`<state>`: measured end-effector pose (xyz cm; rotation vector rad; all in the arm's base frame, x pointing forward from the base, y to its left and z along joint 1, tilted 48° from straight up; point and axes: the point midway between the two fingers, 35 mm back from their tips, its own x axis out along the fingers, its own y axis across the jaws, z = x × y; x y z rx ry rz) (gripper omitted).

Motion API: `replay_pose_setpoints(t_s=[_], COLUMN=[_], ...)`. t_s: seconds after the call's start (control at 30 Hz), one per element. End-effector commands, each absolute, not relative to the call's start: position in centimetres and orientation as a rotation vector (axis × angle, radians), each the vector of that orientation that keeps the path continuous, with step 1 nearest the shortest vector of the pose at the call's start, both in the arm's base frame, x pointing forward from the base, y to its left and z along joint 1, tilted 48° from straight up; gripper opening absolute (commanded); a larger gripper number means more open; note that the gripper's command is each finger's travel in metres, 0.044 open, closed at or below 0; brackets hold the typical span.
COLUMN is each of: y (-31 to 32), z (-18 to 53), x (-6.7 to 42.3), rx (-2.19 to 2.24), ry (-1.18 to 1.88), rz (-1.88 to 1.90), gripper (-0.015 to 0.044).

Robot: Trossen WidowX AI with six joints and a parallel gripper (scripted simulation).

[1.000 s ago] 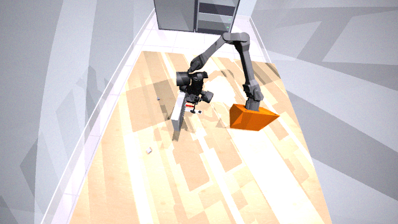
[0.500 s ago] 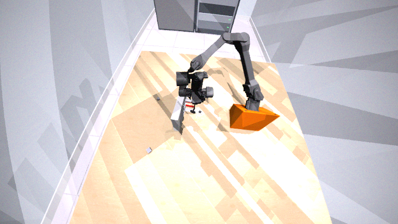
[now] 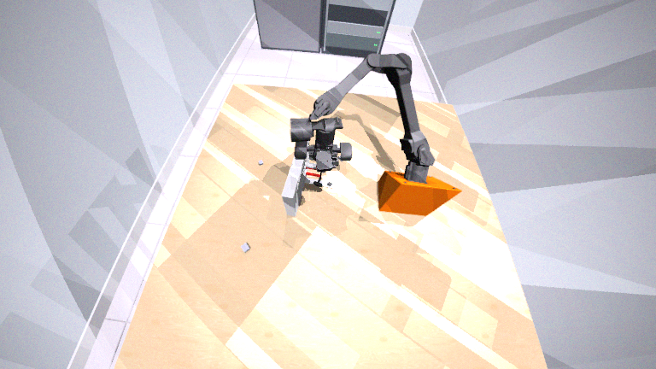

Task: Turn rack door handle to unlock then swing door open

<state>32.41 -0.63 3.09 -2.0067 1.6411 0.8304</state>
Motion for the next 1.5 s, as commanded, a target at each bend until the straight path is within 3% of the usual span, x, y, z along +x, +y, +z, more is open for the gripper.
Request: replay_pose_setpoints(t_s=[0.0, 1.47], y=[-0.7, 0.8], z=[3.0, 0.7], x=[32.4, 28.1], rx=[-2.004, -1.525], ry=[1.641, 1.635], rz=[0.834, 0.229], gripper=[0.0024, 0.0009])
